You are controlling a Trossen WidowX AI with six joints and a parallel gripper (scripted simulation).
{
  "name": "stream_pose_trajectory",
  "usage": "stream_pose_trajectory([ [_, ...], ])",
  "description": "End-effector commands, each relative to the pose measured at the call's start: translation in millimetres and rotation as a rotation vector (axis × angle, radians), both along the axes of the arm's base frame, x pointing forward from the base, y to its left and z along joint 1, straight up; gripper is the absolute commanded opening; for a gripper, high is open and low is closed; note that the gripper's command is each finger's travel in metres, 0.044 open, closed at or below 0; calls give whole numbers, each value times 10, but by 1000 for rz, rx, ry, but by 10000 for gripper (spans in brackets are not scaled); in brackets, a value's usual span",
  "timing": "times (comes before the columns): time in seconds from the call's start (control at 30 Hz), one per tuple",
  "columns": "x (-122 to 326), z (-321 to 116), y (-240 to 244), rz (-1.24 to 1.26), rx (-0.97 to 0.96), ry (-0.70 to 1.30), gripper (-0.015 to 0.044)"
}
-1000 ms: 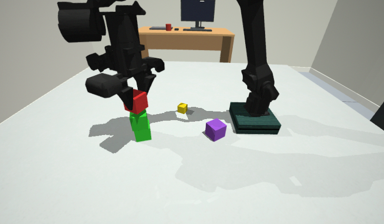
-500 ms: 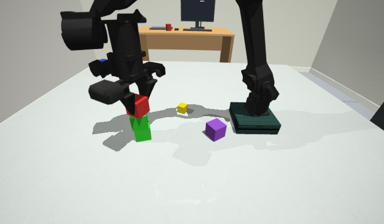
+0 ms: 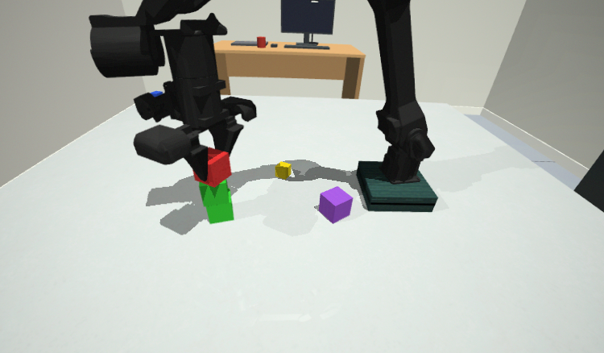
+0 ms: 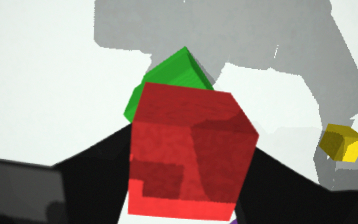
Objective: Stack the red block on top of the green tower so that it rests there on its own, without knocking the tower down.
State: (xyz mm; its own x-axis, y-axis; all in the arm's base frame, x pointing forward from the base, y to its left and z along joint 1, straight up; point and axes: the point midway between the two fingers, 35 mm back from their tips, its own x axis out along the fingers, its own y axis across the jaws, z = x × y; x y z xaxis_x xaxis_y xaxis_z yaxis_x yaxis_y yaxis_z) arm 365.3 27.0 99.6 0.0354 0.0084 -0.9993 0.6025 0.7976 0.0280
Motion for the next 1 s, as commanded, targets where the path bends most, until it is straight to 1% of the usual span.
stream_pose_trajectory([
  [0.0,4,-8,1,-4,0,0,0],
  [0.17,6,29,1,-4,0,0,0],
  [0.73,2,2,0,0,0,-1,440],
  [0.97,2,2,0,0,0,-1,440],
])
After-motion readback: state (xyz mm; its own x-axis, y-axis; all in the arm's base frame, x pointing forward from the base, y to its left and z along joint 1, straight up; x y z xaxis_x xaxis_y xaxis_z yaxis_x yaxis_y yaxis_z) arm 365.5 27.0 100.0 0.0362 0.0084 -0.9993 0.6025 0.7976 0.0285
